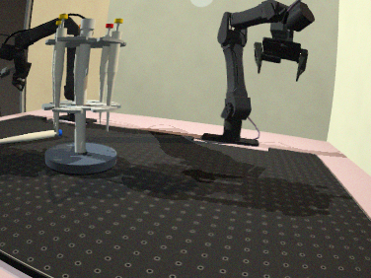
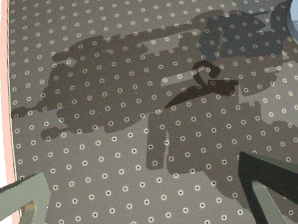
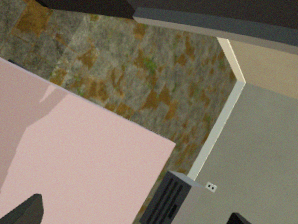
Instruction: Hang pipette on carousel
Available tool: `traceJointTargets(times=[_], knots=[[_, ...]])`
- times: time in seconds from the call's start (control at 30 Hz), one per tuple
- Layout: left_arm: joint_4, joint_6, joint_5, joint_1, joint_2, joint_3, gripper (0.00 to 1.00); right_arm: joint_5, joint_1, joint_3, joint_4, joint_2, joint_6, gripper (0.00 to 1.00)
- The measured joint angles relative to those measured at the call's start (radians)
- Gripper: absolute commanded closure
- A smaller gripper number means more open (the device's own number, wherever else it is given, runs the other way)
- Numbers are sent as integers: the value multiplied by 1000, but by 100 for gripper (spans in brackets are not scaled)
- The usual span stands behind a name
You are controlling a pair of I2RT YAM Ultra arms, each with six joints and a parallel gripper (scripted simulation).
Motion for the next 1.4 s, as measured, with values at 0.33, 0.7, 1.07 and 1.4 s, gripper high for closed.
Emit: traceJointTargets(times=[0.33,0.7,1.07,1.4], knots=[[39,158,120,10,26,-25,0,0,0,0,0,0,0,0],[40,180,137,11,25,-25,0,-130,-8,46,-65,-124,26,0],[40,182,139,11,25,-25,0,-346,-13,177,-201,-323,89,0],[40,182,139,11,25,-25,0,-523,-29,266,-332,-436,132,0]])
